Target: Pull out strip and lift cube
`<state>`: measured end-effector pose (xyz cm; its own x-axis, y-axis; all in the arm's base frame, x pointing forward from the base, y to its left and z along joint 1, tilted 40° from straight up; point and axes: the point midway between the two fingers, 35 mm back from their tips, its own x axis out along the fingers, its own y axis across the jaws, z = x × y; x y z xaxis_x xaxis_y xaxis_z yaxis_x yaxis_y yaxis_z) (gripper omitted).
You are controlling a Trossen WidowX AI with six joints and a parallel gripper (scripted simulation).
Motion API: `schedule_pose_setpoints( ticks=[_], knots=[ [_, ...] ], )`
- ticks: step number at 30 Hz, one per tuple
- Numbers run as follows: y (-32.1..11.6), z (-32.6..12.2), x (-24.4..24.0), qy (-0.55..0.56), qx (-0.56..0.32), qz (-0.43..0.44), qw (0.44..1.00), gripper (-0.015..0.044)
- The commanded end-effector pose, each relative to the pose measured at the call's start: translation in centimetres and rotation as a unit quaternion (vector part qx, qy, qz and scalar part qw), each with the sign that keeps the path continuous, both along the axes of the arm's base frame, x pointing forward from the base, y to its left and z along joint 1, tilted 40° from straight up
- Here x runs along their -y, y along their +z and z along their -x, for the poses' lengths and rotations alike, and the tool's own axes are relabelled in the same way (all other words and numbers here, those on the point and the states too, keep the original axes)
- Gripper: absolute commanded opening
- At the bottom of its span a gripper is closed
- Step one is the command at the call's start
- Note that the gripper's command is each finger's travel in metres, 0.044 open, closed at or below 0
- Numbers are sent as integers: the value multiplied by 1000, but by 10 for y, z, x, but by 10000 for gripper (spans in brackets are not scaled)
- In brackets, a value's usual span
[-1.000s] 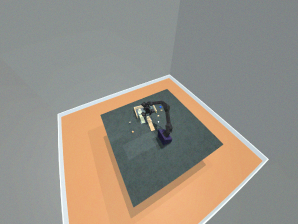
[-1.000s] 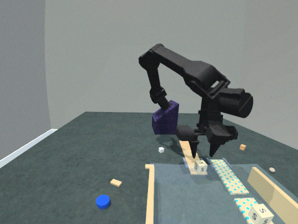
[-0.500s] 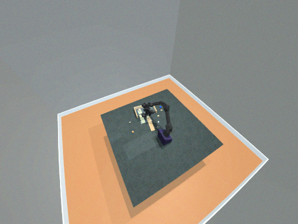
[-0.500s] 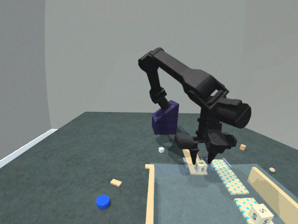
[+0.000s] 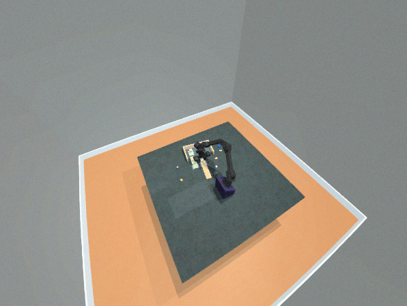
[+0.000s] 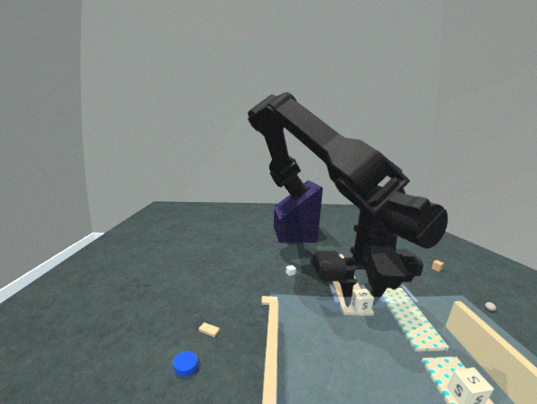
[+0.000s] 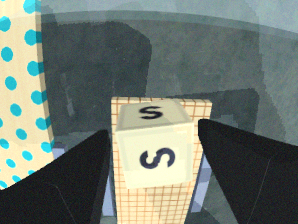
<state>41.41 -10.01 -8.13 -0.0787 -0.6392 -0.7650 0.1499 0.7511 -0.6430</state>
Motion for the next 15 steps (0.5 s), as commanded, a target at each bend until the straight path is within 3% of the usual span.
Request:
schedule_pose_setpoints(
  ticks=[1, 9, 13, 15],
  knots=[
    [1, -1, -1, 1, 1, 0, 1000, 171],
    [1, -1, -1, 1, 1, 0, 1000, 98],
    [2, 1, -2, 1, 1, 0, 1000, 0],
    [6, 7, -6, 1, 0, 0, 1000, 0]
  ],
)
